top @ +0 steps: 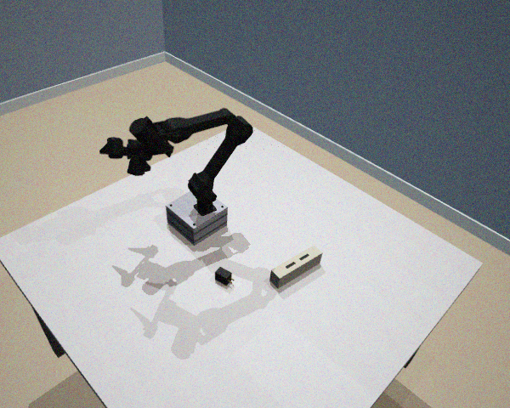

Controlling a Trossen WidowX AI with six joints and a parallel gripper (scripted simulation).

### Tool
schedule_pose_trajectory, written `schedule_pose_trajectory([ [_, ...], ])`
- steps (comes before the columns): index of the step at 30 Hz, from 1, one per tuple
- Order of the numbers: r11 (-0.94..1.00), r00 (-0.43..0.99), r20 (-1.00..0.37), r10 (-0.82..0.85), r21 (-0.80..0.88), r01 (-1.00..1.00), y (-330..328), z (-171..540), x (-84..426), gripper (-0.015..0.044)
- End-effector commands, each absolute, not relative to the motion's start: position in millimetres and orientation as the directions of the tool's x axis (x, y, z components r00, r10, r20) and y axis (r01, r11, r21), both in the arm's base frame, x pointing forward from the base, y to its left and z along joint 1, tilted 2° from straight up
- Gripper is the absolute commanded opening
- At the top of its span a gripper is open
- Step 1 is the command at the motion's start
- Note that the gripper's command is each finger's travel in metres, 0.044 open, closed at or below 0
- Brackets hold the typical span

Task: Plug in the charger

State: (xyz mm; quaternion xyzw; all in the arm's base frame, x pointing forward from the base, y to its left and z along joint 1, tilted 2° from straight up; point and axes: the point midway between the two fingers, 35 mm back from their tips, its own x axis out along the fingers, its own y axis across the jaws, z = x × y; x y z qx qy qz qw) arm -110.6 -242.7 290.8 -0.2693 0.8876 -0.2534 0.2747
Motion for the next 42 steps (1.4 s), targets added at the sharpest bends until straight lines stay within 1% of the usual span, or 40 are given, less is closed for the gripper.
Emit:
schedule_pose_trajectory([
  [1, 0.715, -0.658, -0.386, -0.647, -0.608, -0.346, -255, 282, -97, 0.044],
  [11, 0.687, -0.525, -0.472, -0.708, -0.632, -0.357, -280, 258, -55, 0.044],
  [21, 0.679, -0.391, -0.557, -0.732, -0.643, -0.355, -295, 232, -9, 0.044],
  [36, 0.7, -0.204, -0.678, -0.706, -0.626, -0.342, -297, 193, 61, 0.044],
  [42, 0.717, -0.152, -0.717, -0.681, -0.61, -0.337, -292, 178, 86, 0.044],
])
